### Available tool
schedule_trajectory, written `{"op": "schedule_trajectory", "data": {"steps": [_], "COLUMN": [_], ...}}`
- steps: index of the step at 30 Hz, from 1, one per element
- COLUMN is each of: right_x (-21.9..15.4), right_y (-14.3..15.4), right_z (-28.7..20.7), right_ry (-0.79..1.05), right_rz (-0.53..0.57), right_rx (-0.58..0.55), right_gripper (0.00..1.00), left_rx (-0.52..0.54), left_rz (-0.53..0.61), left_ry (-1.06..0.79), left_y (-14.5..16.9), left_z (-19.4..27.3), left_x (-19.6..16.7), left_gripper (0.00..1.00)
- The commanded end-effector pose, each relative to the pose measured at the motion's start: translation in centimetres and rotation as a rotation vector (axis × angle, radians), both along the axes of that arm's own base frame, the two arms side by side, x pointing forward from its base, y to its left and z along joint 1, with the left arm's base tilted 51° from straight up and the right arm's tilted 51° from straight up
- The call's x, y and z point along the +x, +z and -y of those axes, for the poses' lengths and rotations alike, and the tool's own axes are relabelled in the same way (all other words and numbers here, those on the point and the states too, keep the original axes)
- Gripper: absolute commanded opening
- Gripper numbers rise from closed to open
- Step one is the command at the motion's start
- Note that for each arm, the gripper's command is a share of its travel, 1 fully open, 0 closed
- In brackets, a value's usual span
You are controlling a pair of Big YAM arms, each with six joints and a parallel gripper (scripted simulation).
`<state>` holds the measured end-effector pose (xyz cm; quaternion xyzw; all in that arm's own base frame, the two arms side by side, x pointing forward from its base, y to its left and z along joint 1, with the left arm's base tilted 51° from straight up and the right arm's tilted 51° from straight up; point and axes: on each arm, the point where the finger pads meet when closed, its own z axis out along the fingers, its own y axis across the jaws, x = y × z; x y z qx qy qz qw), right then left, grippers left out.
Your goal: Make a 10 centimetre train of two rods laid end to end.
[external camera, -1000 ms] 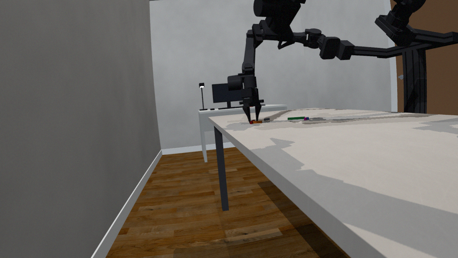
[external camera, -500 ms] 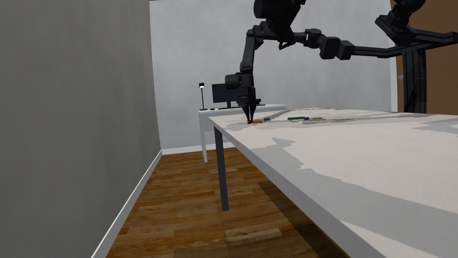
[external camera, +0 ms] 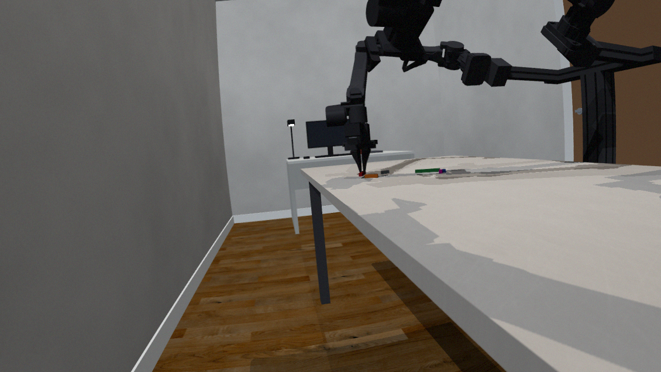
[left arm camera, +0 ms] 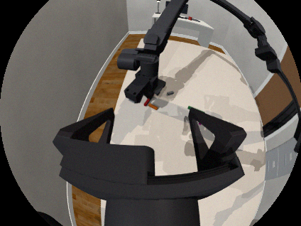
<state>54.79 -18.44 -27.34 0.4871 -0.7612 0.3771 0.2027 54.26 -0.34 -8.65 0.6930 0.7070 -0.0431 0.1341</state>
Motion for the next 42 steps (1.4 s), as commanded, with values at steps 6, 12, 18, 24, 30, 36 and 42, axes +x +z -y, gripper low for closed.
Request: {"op": "schedule_trajectory", "data": {"steps": [6,12,18,24,30,36,42], "right_x": [0.6,-1.2,-3.8,-7.5,-10.8,-16.7,-18.5], "right_y": [4.2,5.2,6.7,7.7,7.6,5.8,6.2], "right_z": [-3.1,-0.8,0.6,2.0,2.6,3.8,5.4], "right_ry": [-0.043,-0.126,-0.211,-0.29,-0.339,-0.411,-0.442], "right_rz": [0.125,0.239,0.393,0.519,0.576,0.547,0.524], "right_rx": [0.013,0.034,0.063,0.09,0.108,0.097,0.045], "right_gripper": [0.02,0.02,0.02,0.02,0.02,0.02,0.02], "left_rx": [-0.003,-0.004,-0.003,-0.002,-0.002,-0.003,-0.002], "left_rz": [0.03,0.028,0.033,0.035,0.034,0.033,0.029], "left_ry": [-0.033,-0.031,-0.03,-0.029,-0.029,-0.029,-0.033], "left_y": [0.4,-0.6,-1.7,-2.9,-3.8,-4.9,-5.8], "left_z": [2.1,2.9,3.7,4.4,4.9,5.5,5.9], "left_x": [0.5,-1.1,-3.3,-5.6,-7.2,-9.8,-12.1], "left_gripper": [1.0,1.0,1.0,1.0,1.0,1.0,1.0]}}
